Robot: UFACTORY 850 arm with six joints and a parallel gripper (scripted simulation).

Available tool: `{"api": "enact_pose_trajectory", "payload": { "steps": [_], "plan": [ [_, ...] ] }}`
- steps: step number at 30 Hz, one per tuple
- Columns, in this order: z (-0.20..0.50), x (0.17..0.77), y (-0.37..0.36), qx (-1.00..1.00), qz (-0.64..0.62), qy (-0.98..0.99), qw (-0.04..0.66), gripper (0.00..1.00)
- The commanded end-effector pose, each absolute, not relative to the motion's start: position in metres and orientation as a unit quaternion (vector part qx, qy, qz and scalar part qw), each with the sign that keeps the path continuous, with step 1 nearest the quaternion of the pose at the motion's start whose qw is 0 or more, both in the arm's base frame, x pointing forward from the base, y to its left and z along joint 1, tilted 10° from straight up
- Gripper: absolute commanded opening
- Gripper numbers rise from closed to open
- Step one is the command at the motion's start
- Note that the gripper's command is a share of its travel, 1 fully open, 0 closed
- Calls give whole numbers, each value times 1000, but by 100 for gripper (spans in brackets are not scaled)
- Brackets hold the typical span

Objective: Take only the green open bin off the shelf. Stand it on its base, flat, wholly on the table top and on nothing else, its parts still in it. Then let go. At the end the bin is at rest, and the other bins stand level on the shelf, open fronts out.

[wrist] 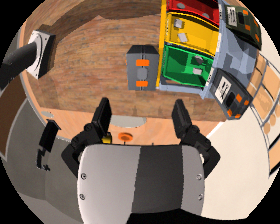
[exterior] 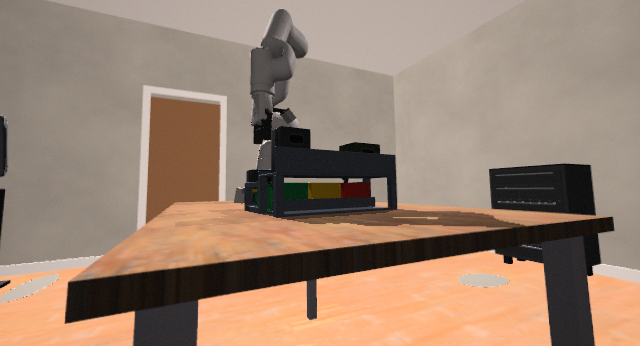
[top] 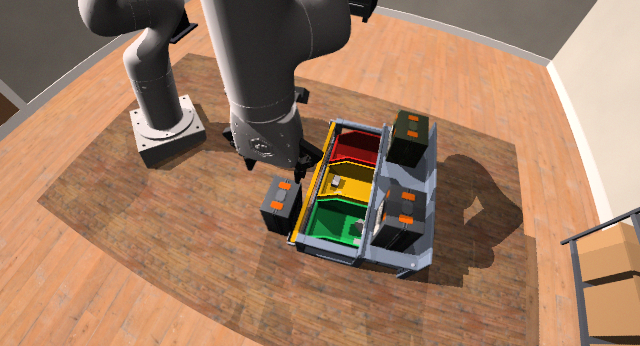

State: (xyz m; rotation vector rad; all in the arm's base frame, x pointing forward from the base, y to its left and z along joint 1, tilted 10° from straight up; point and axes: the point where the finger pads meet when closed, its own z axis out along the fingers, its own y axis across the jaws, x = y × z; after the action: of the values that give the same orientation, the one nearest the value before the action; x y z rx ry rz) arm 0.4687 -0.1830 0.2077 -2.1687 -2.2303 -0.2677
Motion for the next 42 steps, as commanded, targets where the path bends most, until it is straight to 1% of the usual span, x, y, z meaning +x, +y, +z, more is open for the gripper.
{"api": "enact_pose_trajectory", "payload": {
  "steps": [1, 4, 16, 21, 42],
  "plan": [
    [187, 472, -180, -695, -86, -714, 9, 100],
    [154, 475, -176, -695, -86, -714, 9, 100],
    [154, 475, -176, -695, -86, -714, 9, 100],
    [111, 480, -170, -695, -86, -714, 9, 100],
    [121, 479, -171, -695, -86, -714, 9, 100]
  ]
}}
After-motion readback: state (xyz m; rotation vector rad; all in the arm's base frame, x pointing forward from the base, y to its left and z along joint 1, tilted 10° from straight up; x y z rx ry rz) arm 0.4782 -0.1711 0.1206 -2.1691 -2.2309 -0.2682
